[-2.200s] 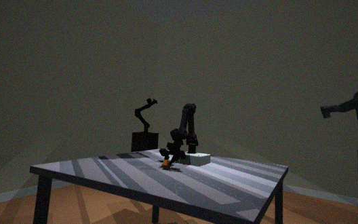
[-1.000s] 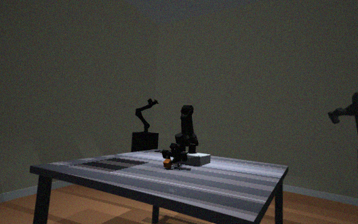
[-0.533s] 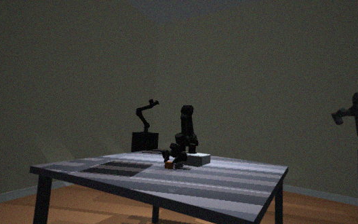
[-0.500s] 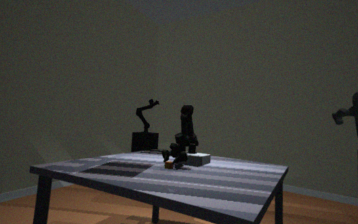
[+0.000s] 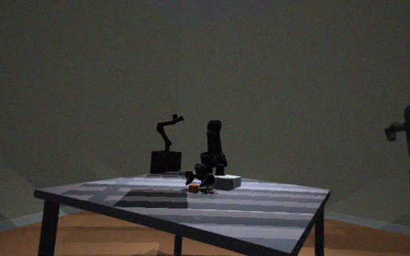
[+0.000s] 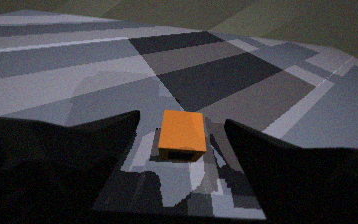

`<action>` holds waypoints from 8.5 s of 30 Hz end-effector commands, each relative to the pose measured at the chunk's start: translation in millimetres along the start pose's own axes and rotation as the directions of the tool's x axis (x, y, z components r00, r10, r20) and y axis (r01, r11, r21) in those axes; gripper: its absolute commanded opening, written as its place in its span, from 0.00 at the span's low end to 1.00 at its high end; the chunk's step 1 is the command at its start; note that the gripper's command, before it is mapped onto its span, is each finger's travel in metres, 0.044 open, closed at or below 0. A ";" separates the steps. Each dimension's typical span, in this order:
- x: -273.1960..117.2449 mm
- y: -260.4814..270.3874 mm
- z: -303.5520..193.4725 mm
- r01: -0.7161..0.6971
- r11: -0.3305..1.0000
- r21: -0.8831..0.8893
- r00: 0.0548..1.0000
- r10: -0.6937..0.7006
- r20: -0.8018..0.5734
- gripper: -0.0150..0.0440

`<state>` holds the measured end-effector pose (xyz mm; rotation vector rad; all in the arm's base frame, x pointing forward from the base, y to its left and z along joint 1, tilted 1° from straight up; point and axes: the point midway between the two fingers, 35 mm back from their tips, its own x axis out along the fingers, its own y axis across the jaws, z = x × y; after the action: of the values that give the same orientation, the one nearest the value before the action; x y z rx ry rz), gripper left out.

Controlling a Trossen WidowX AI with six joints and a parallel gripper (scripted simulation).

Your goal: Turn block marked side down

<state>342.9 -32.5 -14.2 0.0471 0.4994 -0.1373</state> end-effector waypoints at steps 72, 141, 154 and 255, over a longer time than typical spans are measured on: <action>-25.4 -0.1 89.3 0.003 1.000 -0.007 0.490 -0.008 -0.871 1.00; 14.7 -0.3 16.8 0.003 1.000 -0.007 0.490 -0.008 -0.872 0.41; 0.3 -0.1 43.0 0.003 1.000 -0.007 0.492 -0.008 -0.870 0.25; 11.4 -0.4 5.9 0.003 1.000 -0.007 1.000 -0.003 0.003 0.48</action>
<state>355.5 -34.3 -14.4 0.0472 0.4984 -0.1368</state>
